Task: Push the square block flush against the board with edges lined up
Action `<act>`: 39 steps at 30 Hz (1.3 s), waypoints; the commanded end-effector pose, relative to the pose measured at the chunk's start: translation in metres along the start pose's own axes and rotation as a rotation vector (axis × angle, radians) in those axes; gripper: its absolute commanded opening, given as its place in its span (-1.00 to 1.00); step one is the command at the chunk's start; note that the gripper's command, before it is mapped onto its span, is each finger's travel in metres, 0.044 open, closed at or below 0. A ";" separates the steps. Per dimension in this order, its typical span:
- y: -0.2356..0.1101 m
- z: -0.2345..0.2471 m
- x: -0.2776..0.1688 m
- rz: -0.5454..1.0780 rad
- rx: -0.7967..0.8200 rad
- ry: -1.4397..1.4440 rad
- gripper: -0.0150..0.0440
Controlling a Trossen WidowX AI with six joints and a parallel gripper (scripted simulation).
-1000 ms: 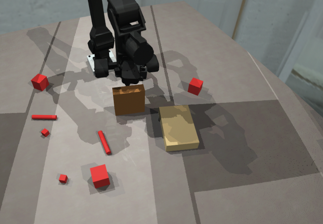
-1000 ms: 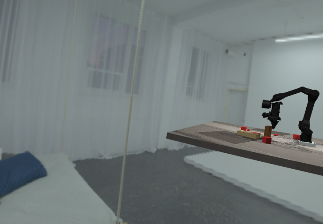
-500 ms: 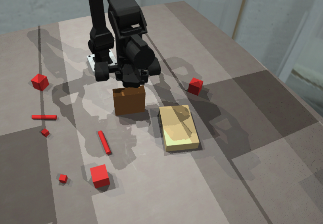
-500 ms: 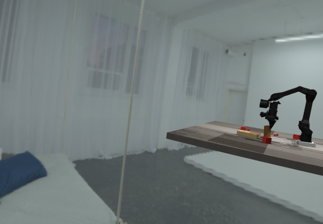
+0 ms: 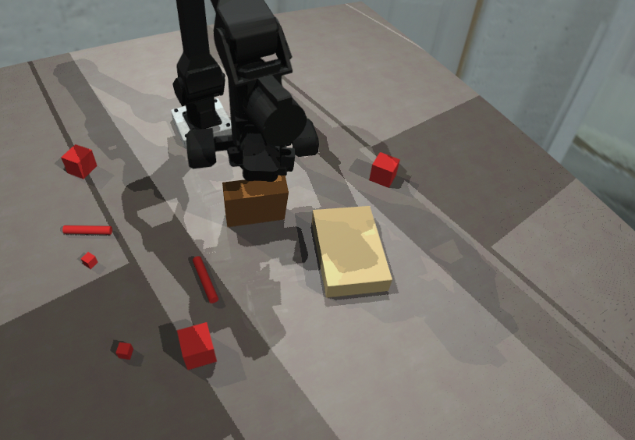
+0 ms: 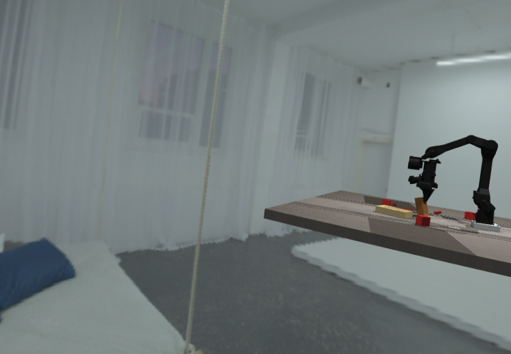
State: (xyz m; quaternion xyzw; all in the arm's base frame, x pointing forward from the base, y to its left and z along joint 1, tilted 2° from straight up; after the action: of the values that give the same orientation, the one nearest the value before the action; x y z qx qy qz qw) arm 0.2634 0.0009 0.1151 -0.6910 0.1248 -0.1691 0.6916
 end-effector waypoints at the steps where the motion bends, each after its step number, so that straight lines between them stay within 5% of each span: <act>1: 0.000 0.001 0.005 -0.001 -0.001 -0.004 -0.49; 39: 0.002 -0.004 -0.025 0.001 -0.001 -0.004 -0.49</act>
State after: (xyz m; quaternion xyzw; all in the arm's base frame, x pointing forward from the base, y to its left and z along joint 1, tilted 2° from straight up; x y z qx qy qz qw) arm 0.2449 0.0070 0.1139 -0.6904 0.1194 -0.1683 0.6933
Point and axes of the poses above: the point midway between the two fingers, 35 mm back from their tips, its own y axis out along the fingers, its own z axis across the jaws, x = y × z, the point moved 1 cm from there along -y, back along the fingers, and after that the axes turned 8 degrees about y, right-handed, at the moved point
